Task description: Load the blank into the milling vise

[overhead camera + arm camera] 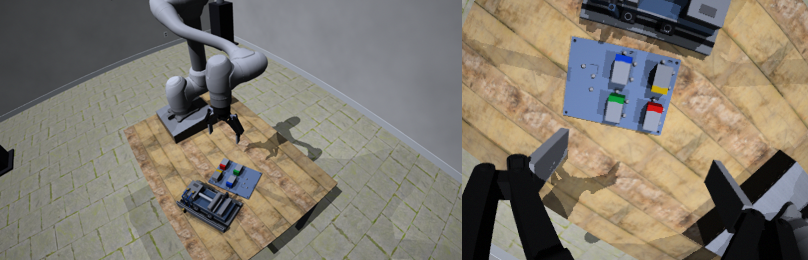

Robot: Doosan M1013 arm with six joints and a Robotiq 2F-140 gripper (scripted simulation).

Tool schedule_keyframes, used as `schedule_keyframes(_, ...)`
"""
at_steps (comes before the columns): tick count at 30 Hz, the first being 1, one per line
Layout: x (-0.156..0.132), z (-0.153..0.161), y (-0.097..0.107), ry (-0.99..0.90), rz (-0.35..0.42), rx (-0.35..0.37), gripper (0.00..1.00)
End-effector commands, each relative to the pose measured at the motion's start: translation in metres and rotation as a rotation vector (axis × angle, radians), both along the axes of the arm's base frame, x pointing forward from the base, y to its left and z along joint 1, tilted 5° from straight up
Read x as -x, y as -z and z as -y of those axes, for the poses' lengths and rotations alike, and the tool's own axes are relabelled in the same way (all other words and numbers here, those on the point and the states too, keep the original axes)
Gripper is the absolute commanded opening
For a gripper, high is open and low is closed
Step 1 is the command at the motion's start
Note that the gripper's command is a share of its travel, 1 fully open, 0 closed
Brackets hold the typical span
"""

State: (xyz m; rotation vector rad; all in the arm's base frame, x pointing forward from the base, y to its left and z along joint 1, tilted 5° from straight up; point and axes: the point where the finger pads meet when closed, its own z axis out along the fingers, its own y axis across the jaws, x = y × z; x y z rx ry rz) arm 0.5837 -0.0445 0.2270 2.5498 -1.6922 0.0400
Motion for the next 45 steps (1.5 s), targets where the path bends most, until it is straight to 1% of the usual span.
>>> schedule_keyframes(1, 0.0, 0.0, 0.0, 0.0, 0.0, 0.0, 1.0)
schedule_keyframes(35, 0.0, 0.0, 0.0, 0.0, 0.0, 0.0, 1.0)
schedule_keyframes(45, 0.0, 0.003, 0.033, 0.0, 0.0, 0.0, 1.0)
